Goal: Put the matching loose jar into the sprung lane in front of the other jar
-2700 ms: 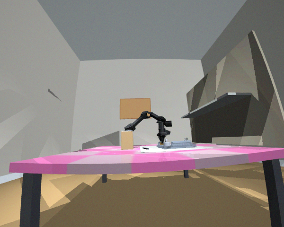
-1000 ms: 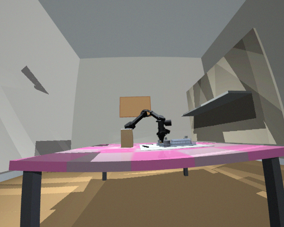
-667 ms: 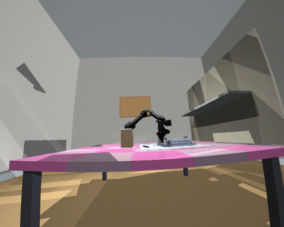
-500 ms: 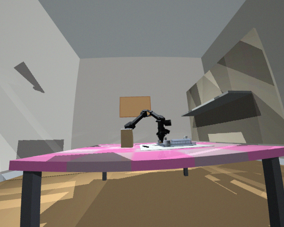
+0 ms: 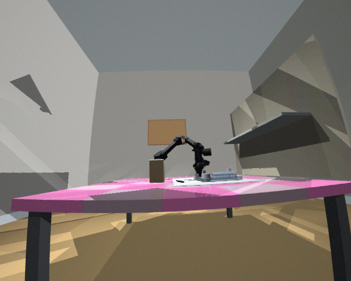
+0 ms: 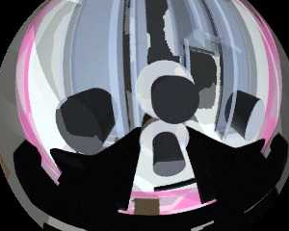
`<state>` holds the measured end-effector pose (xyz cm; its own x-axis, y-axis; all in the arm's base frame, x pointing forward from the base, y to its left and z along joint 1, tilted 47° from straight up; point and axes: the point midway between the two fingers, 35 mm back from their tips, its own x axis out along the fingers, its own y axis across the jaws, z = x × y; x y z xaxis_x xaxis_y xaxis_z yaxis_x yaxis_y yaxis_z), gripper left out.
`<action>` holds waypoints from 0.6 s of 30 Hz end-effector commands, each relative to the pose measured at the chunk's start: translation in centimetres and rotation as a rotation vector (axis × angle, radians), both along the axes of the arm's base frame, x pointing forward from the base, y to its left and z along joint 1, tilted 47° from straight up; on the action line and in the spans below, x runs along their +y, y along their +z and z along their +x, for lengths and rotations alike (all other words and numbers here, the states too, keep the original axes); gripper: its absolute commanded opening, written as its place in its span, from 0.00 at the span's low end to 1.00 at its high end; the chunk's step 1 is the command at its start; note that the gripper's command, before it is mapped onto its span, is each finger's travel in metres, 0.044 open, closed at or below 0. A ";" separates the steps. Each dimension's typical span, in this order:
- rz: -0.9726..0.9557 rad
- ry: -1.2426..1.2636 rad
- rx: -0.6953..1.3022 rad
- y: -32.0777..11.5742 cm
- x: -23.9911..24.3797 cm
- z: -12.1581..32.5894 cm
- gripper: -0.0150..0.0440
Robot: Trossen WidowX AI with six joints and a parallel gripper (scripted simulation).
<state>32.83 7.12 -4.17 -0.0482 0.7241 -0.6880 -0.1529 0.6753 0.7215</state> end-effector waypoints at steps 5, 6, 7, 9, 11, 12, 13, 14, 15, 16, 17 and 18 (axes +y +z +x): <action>0.007 0.003 -0.014 0.1 0.1 0.1 0.25; 0.007 0.003 -0.014 0.1 0.1 0.1 0.25; 0.007 0.003 -0.014 0.1 0.1 0.0 0.25; 0.007 0.003 -0.014 0.0 0.0 -0.1 0.25; 0.007 0.003 -0.014 0.0 0.0 -0.3 0.25; 0.007 0.003 -0.014 0.0 0.0 -0.3 0.25; 0.007 0.003 -0.014 0.0 0.0 -0.3 0.25; 0.007 0.003 -0.014 0.0 0.0 -0.3 0.25; 0.007 0.003 -0.014 0.0 0.0 -0.3 0.25; 0.007 0.003 -0.014 0.0 0.0 -0.3 0.25; 0.007 0.003 -0.014 0.0 0.0 -0.3 0.25; 0.007 0.003 -0.014 0.0 0.0 -0.3 0.25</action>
